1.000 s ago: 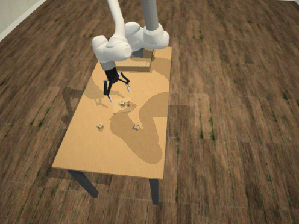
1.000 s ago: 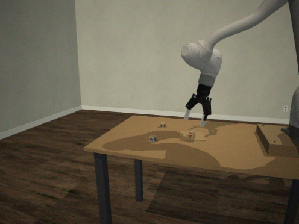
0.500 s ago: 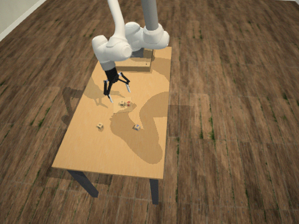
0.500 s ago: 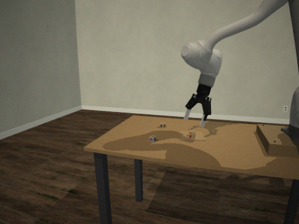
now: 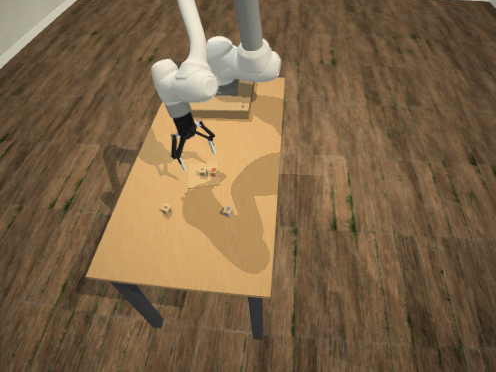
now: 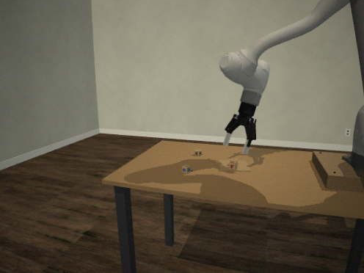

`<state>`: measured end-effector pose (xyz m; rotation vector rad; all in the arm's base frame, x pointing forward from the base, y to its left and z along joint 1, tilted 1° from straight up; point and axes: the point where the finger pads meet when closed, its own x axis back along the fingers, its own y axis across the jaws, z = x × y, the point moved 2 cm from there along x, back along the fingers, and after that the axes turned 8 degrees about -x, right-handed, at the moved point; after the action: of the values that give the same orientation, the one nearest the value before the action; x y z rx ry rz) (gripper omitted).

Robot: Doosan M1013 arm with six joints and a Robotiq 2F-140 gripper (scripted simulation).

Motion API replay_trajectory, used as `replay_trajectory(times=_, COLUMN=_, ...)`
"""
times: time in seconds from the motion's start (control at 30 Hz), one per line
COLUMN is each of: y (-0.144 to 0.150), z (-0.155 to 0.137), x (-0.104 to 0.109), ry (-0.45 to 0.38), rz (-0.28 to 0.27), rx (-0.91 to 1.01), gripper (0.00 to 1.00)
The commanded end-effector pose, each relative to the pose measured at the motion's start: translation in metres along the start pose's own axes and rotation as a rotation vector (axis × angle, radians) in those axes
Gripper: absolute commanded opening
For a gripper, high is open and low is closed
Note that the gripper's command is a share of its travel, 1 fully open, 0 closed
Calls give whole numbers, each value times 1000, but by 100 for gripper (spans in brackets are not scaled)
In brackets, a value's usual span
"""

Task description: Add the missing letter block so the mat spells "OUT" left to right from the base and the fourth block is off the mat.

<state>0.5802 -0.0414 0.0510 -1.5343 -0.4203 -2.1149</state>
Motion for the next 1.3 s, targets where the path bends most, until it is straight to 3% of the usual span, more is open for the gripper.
replay_trajectory(times=0.0, y=52, z=29, x=-5, ry=2, rz=1, rx=0, gripper=100)
replay_trajectory(times=0.37, y=178, z=82, x=-22, ry=1, rz=0, rx=0, gripper=100)
replay_trajectory(times=0.43, y=178, z=82, x=-22, ry=1, rz=0, rx=0, gripper=100)
replay_trajectory(times=0.5, y=207, z=90, x=-27, ry=-1, rz=0, rx=0, gripper=100)
replay_trajectory(times=1.27, y=209, z=91, x=-27, ry=-1, rz=0, rx=0, gripper=100)
